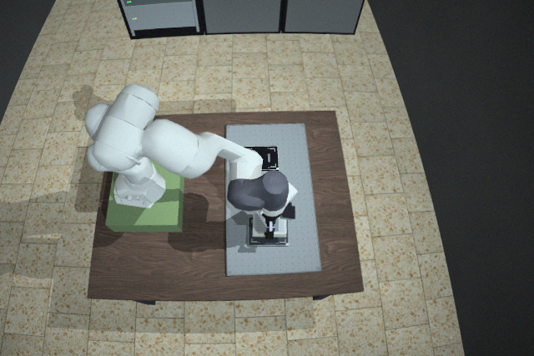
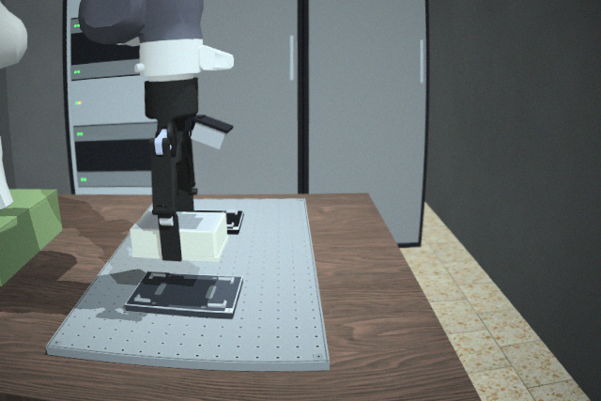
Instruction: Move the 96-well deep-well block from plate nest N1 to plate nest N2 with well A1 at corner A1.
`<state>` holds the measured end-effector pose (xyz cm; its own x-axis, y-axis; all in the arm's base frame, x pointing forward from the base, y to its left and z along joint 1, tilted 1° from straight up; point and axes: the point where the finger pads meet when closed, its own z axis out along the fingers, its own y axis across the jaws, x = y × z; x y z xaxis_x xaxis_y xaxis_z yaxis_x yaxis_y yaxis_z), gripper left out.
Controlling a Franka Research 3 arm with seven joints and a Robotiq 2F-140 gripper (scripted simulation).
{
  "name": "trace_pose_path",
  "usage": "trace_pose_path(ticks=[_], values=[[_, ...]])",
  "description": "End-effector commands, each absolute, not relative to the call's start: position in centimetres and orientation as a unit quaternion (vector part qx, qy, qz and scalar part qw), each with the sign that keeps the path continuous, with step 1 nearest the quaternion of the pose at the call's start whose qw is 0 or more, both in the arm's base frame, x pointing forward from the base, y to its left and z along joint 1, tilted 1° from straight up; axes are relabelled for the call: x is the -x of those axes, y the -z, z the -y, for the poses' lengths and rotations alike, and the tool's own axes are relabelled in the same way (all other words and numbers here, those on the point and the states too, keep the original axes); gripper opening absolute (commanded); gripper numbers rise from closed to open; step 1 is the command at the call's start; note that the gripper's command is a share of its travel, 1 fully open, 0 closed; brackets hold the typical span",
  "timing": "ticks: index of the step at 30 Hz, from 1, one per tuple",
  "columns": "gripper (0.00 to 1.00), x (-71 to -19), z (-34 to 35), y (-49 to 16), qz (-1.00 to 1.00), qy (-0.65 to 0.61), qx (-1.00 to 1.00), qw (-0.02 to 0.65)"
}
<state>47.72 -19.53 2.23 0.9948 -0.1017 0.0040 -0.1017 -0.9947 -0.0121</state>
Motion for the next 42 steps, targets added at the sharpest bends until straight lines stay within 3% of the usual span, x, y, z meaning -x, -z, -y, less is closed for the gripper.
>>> trace_pose_path(ticks=[1, 42], values=[[0.6, -47.6, 19.5, -2.2, -0.048, 0.001, 0.999, 0.006], [0.6, -48.0, 19.5, 2.8, -0.048, 0.001, 0.999, 0.006]])
